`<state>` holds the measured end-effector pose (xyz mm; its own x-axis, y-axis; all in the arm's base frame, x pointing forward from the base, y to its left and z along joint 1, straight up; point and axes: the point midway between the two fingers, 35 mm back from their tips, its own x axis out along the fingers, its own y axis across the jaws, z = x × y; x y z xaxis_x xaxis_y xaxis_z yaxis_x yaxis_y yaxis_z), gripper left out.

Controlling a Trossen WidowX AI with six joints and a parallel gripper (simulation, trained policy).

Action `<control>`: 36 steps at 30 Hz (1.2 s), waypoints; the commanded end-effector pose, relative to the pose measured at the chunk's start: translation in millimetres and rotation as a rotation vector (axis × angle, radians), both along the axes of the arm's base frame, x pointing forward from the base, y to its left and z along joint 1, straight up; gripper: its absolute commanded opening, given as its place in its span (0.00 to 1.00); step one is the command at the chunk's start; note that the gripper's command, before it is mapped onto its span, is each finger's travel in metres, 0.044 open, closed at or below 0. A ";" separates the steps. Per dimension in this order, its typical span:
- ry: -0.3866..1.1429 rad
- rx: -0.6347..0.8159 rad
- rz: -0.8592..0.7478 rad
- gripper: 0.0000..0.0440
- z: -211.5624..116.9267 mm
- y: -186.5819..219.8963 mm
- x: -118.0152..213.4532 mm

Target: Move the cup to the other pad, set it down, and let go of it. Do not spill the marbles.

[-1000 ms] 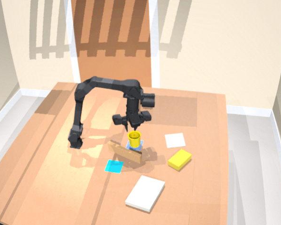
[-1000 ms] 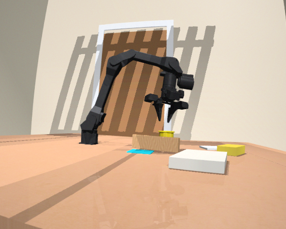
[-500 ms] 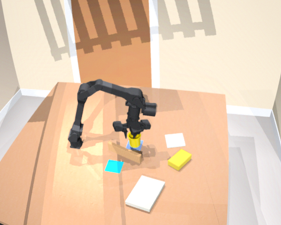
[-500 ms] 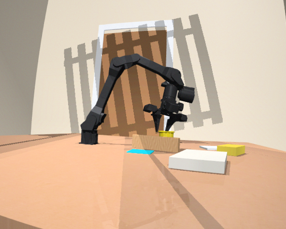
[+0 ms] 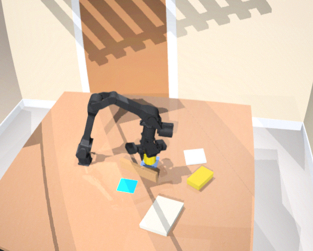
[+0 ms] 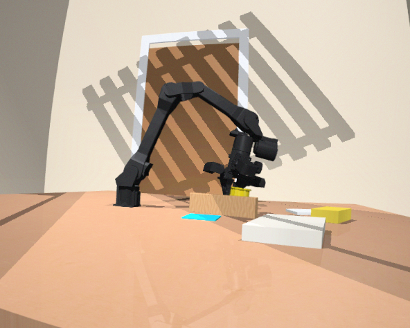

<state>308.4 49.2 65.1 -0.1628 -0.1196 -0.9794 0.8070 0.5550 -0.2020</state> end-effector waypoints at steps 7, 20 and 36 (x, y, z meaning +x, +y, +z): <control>-0.011 -0.005 0.012 0.00 13.7 -7.5 -6.1; -0.081 0.019 -0.080 0.03 62.1 -25.5 -17.8; -0.201 0.014 -0.219 0.00 91.8 -67.0 -15.3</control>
<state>293.1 -11.5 152.3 -0.0085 -0.0831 -0.9965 0.9226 0.3837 -0.0399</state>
